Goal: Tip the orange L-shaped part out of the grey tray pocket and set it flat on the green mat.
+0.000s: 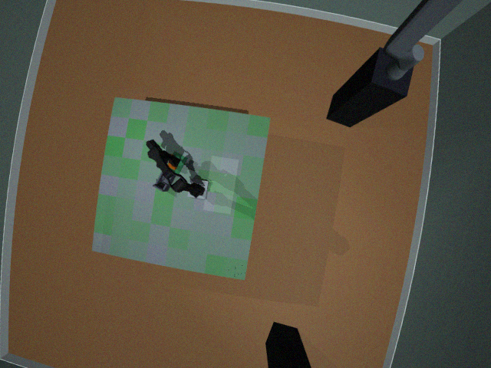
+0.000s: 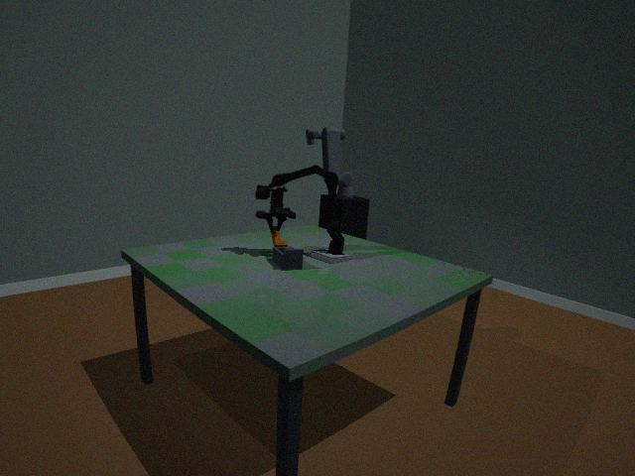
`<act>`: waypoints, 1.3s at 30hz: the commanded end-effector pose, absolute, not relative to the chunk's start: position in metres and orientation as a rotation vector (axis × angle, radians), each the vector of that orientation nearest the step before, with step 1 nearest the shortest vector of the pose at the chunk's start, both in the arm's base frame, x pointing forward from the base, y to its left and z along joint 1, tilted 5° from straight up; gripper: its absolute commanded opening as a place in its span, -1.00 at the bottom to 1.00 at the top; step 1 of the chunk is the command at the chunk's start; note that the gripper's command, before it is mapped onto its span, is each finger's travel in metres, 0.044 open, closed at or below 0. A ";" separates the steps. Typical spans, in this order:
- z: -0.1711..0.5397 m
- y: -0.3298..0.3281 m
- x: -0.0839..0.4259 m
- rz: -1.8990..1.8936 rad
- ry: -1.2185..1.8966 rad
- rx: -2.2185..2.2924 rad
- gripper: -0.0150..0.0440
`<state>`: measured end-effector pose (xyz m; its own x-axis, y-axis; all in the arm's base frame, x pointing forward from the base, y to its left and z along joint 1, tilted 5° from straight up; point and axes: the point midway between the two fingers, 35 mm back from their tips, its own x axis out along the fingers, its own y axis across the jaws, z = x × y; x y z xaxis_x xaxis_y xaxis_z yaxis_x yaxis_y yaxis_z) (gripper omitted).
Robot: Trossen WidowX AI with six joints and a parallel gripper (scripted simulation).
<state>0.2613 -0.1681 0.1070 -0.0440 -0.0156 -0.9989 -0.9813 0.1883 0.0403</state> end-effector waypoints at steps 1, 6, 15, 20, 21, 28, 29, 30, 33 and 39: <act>0.096 -0.167 0.258 1.106 1.345 -1.056 -0.49; 0.088 -0.167 0.258 1.106 1.345 -1.056 -0.49; 0.074 -0.168 0.257 1.106 1.345 -1.056 -0.49; 0.068 -0.168 0.257 1.106 1.345 -1.056 -0.49; 0.068 -0.168 0.257 1.106 1.345 -1.056 -0.49; 0.068 -0.168 0.257 1.106 1.345 -1.056 -0.49; 0.068 -0.168 0.257 1.106 1.345 -1.056 -0.49; 0.068 -0.168 0.257 1.106 1.345 -1.056 -0.49; 0.068 -0.168 0.257 1.106 1.345 -1.056 -0.49; 0.068 -0.168 0.257 1.106 1.345 -1.056 -0.49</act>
<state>0.2581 -0.1678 0.0708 -0.0506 -0.0117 -0.9986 -0.9810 0.1882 0.0475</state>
